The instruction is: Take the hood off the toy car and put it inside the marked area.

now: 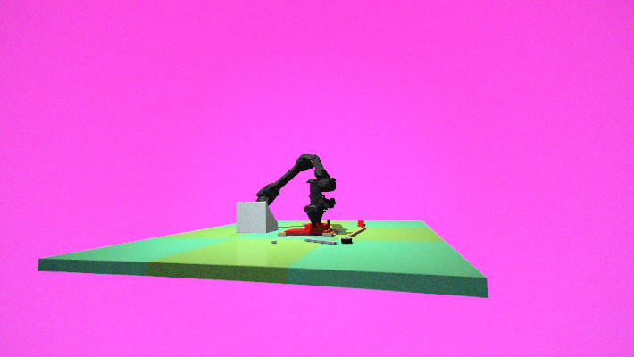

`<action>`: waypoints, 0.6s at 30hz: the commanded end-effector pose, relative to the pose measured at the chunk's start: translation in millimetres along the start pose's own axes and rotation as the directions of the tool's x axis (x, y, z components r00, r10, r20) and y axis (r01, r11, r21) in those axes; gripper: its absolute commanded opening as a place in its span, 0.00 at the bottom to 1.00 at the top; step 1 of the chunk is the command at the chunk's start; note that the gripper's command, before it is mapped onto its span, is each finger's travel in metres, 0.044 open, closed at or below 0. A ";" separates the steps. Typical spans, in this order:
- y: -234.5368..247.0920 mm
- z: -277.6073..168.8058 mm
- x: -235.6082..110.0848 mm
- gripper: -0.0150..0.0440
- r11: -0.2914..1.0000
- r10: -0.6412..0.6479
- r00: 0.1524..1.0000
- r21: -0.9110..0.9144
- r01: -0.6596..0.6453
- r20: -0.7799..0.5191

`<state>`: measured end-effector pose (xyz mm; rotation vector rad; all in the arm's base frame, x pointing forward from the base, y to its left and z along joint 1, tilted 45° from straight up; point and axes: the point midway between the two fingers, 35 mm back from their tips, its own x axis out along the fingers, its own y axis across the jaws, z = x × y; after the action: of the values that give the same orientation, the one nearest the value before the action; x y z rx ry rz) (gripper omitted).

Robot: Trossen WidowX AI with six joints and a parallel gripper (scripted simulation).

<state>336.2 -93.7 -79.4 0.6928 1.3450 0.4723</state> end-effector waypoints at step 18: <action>-0.8 0.6 -15.0 0.25 1.000 -0.004 1.000 -0.001 0.004 0.001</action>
<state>333.9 -101.3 -71.3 0.6946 1.3461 0.4721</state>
